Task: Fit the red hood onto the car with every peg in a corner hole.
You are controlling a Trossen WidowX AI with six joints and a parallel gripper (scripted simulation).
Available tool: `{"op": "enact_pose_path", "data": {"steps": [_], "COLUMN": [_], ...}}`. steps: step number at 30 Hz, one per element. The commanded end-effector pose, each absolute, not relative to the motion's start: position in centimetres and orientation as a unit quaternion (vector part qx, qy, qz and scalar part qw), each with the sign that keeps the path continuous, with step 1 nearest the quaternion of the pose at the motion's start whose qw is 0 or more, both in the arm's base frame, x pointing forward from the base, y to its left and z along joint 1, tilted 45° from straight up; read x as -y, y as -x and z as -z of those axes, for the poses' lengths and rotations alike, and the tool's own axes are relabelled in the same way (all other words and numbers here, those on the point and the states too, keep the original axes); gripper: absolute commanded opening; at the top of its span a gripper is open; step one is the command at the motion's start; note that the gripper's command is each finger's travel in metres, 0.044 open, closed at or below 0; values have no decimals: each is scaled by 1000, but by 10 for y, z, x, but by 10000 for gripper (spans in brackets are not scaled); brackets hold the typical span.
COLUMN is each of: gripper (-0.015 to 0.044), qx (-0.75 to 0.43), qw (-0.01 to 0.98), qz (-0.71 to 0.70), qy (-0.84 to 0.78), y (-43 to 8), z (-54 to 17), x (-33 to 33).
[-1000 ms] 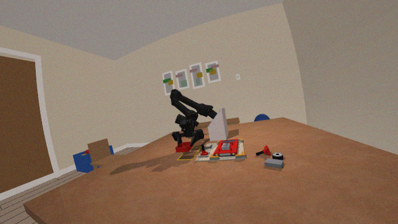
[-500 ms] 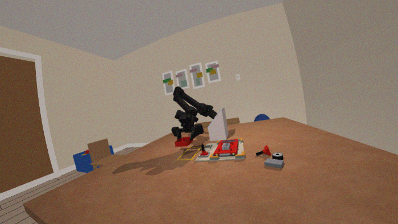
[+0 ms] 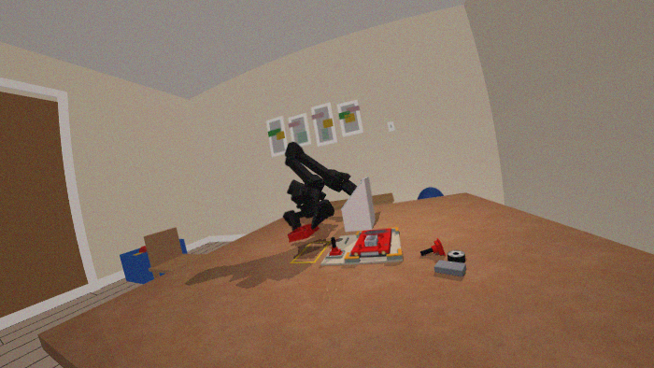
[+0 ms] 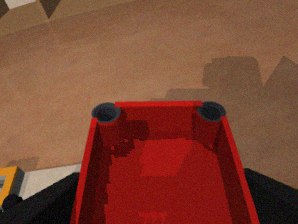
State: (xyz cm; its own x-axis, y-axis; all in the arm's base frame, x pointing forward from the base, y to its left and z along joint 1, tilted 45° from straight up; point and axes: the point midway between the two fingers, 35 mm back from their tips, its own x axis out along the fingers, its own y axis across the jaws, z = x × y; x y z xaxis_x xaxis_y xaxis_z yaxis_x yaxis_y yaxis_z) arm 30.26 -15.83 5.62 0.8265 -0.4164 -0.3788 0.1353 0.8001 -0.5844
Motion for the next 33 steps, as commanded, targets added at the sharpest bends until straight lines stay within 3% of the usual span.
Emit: {"op": "enact_pose_path", "data": {"steps": [1,33], "gripper": [0,0], "qx": [-245,-168], "qw": [927,948], "qz": [164,242], "qy": [230,-124], "y": [-303,-304], "z": [-57,-57], "x": [159,160]}}
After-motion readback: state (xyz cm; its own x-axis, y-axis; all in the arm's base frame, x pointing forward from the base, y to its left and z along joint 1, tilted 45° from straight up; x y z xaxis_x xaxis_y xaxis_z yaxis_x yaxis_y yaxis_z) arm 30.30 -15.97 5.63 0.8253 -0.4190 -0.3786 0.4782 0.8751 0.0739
